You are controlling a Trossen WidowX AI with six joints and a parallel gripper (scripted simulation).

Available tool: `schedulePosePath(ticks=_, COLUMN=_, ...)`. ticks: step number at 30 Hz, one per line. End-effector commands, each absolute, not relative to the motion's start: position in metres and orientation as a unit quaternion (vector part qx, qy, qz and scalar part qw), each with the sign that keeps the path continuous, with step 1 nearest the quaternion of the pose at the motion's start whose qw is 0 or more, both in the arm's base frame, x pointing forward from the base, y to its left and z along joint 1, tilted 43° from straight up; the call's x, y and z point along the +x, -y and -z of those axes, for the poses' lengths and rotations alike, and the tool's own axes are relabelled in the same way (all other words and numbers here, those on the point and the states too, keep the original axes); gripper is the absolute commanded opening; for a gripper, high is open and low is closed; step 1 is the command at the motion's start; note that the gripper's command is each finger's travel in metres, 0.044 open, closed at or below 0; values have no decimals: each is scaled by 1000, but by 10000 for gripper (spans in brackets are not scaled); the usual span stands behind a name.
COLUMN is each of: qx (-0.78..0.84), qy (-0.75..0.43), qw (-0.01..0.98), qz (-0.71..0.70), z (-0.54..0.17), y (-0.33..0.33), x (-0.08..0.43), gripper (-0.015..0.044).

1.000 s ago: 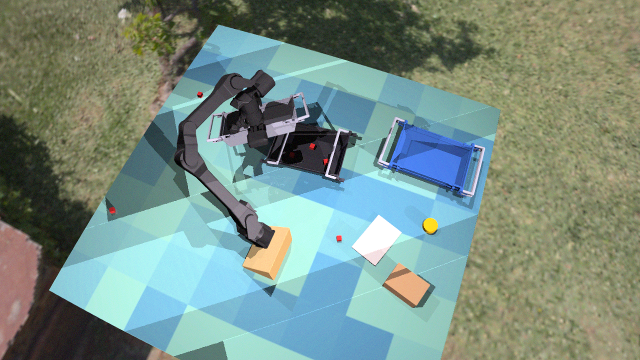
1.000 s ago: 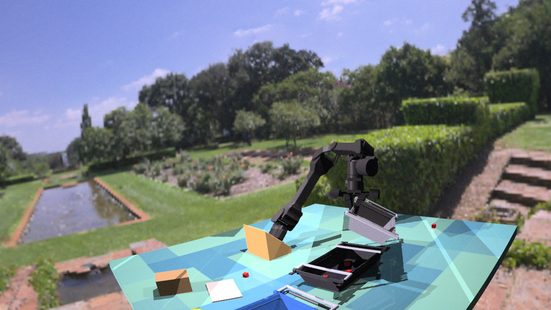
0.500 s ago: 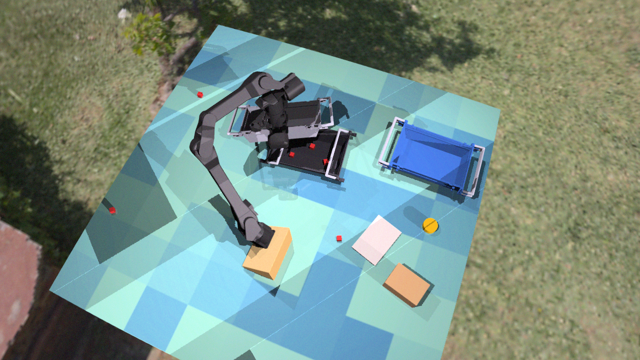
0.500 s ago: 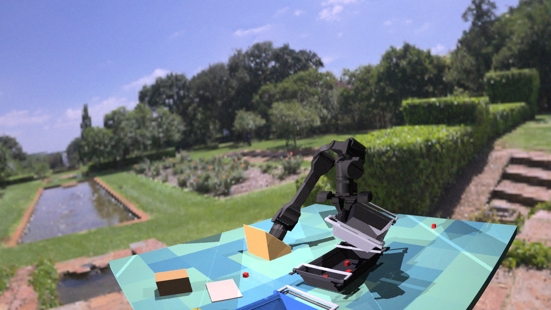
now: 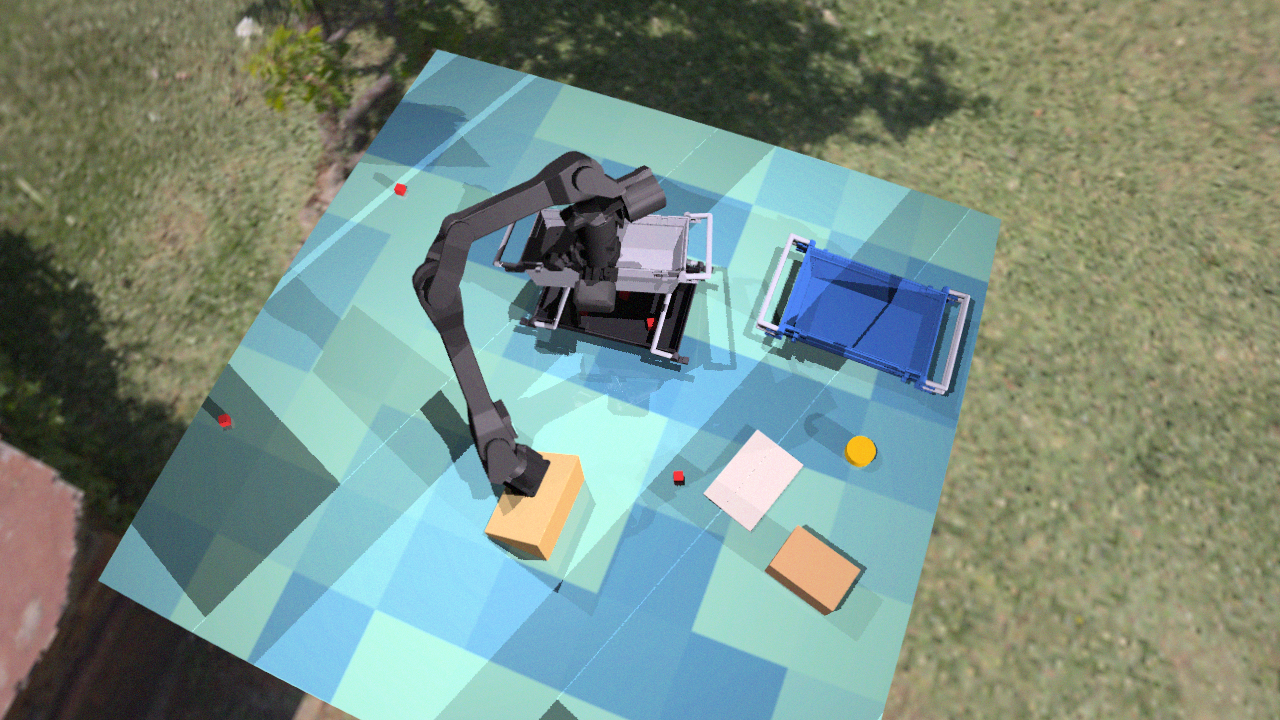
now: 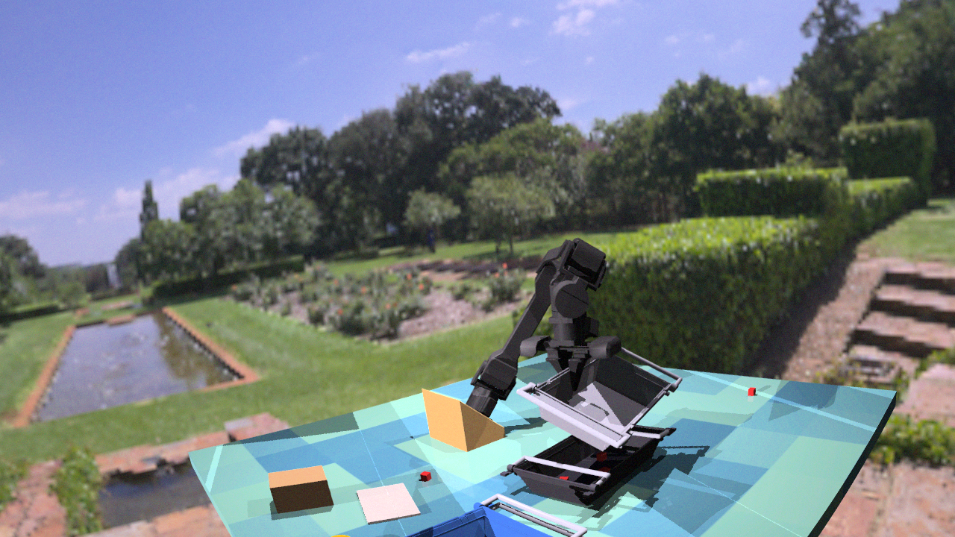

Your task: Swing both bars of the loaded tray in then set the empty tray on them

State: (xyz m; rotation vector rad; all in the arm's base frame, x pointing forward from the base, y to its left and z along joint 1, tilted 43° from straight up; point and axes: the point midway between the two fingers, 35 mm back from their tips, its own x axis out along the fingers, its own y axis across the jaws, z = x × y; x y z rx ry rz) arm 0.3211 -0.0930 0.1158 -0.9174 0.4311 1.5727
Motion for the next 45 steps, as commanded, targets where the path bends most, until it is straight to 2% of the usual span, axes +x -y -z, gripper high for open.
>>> schedulePosePath(ticks=1, qx=-404, qy=-181, qw=603, qz=-663, z=-121, y=103, x=324, gripper=0)
schedulePosePath(ticks=45, qx=-403, qy=-181, qw=603, qz=-665, z=-106, y=119, x=327, gripper=0)
